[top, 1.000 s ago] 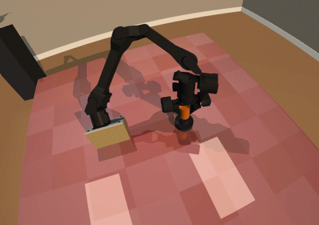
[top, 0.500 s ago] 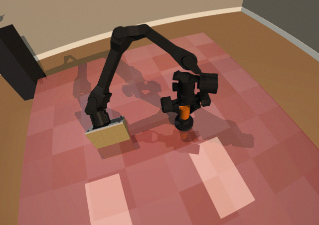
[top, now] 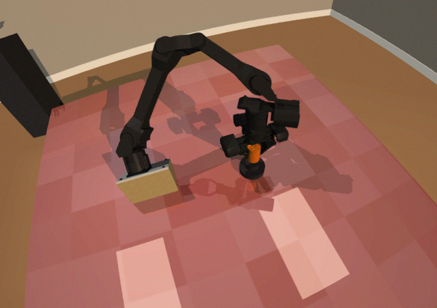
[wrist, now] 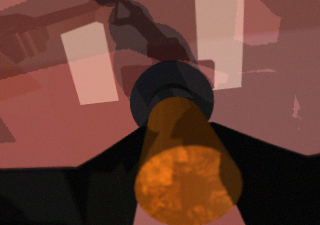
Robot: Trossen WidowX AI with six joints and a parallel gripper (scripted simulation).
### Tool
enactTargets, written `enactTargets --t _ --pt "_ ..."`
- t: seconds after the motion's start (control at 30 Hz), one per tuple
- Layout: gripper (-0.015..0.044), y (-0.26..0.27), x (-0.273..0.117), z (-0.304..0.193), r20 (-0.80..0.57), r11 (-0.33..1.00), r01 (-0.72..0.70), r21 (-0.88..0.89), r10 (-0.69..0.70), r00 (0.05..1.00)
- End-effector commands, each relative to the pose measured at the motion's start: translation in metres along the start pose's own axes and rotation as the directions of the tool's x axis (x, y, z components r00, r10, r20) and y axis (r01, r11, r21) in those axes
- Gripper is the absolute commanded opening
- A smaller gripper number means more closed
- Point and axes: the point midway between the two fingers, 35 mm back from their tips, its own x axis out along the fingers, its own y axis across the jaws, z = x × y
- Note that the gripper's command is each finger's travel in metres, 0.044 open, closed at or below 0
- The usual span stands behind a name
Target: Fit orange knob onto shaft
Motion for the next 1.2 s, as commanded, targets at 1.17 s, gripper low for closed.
enactTargets --t 1.17 --pt "0.0 0.0004 0.0034 -0.0006 -0.002 0.999 0.002 -0.047 -0.002 1.0"
